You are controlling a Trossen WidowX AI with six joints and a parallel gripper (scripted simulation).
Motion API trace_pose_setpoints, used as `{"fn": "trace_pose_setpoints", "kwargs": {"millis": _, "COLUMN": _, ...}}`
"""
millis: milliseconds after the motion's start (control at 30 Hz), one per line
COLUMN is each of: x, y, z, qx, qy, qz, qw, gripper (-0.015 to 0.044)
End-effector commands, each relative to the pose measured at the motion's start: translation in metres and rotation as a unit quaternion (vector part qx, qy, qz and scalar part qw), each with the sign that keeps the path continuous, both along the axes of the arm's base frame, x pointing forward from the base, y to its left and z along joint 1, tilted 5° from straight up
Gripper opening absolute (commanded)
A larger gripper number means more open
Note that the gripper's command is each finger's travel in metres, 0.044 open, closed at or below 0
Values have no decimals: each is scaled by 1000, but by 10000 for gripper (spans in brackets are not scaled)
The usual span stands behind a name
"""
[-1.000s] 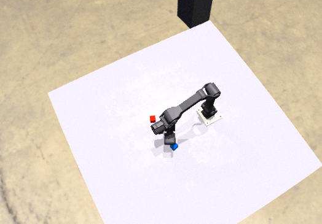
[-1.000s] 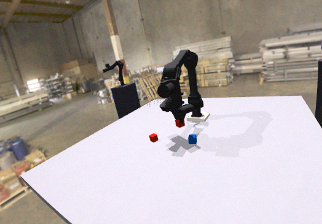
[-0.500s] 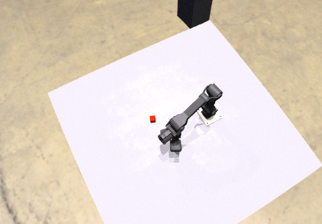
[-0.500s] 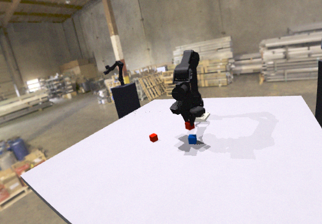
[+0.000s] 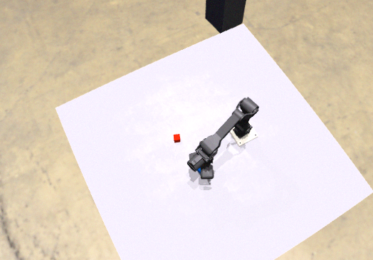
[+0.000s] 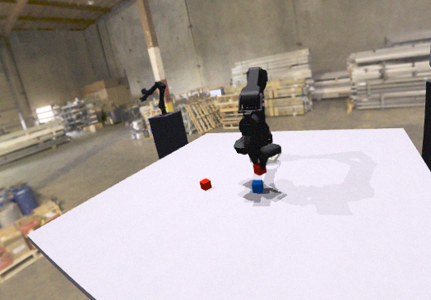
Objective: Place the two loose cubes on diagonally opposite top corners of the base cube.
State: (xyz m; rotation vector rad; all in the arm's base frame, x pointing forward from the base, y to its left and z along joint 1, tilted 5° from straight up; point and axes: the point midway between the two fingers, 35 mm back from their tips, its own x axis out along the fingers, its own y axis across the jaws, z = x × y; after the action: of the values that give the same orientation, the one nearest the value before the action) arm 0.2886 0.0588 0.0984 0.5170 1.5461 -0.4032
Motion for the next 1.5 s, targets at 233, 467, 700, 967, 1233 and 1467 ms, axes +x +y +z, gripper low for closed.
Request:
{"fn": "trace_pose_setpoints", "kwargs": {"millis": 233, "x": -1, "y": 2, "z": -13, "qx": 2, "qy": 0, "qz": -3, "qw": 1000, "gripper": 105}}
{"fn": "trace_pose_setpoints", "kwargs": {"millis": 467, "x": -1, "y": 3, "z": -26, "qx": 2, "qy": 1, "qz": -3, "qw": 1000, "gripper": 105}}
{"fn": "trace_pose_setpoints", "kwargs": {"millis": 700, "x": -1, "y": 3, "z": -27, "qx": 2, "qy": 1, "qz": -3, "qw": 1000, "gripper": 105}}
{"fn": "trace_pose_setpoints", "kwargs": {"millis": 967, "x": -1, "y": 3, "z": -28, "qx": 2, "qy": 1, "qz": -3, "qw": 1000, "gripper": 105}}
{"fn": "trace_pose_setpoints", "kwargs": {"millis": 1233, "x": -1, "y": 3, "z": -28, "qx": 2, "qy": 1, "qz": -3, "qw": 1000, "gripper": 105}}
{"fn": "trace_pose_setpoints", "kwargs": {"millis": 1467, "x": -1, "y": 3, "z": -28, "qx": 2, "qy": 1, "qz": -3, "qw": 1000, "gripper": 105}}
